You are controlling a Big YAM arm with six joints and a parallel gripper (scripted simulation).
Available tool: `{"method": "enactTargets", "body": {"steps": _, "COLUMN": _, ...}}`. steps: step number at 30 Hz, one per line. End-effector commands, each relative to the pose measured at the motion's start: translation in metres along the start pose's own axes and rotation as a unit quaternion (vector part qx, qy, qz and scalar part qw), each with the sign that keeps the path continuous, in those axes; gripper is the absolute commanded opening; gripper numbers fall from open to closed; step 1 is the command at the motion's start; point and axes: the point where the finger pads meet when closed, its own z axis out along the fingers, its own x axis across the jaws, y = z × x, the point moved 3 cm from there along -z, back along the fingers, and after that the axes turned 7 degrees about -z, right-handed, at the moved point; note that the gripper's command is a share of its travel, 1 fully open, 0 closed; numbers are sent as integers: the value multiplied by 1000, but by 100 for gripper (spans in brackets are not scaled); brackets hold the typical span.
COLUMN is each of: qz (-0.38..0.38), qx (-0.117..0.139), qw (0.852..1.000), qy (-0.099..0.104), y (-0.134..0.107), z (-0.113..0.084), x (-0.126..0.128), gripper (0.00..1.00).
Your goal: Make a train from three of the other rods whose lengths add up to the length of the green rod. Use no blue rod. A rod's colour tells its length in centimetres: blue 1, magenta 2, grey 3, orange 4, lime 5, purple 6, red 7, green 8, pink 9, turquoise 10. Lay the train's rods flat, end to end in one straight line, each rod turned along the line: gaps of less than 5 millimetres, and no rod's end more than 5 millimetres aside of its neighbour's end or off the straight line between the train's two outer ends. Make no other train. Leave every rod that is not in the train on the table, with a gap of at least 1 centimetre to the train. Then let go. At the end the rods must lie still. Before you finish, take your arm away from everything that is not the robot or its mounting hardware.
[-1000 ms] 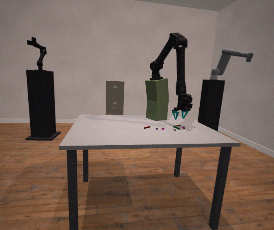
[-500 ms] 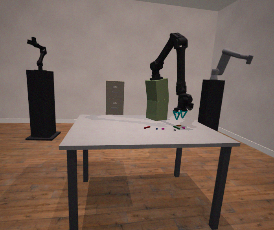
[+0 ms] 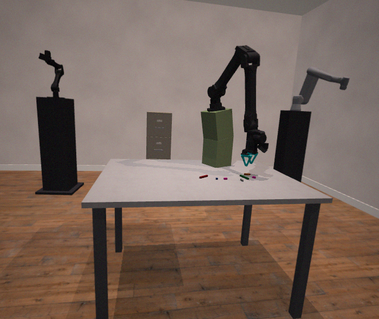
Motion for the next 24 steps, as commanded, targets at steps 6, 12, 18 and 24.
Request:
{"method": "enactTargets", "body": {"steps": 6, "qz": -86, "qx": 0, "qw": 996, "qy": 1, "y": -1, "z": 5, "x": 13, "gripper": 100}}
{"method": "enactTargets", "body": {"steps": 12, "qz": -130, "qx": 0, "qw": 992, "qy": 1, "y": -1, "z": 5, "x": 14, "gripper": 100}}
{"method": "enactTargets", "body": {"steps": 18, "qz": -172, "qx": 0, "qw": 985, "qy": 1, "y": -1, "z": 5, "x": 15, "gripper": 100}}
{"method": "enactTargets", "body": {"steps": 24, "qz": -213, "qx": 1, "qw": 977, "qy": 2, "y": -2, "z": 5, "x": 17, "gripper": 100}}
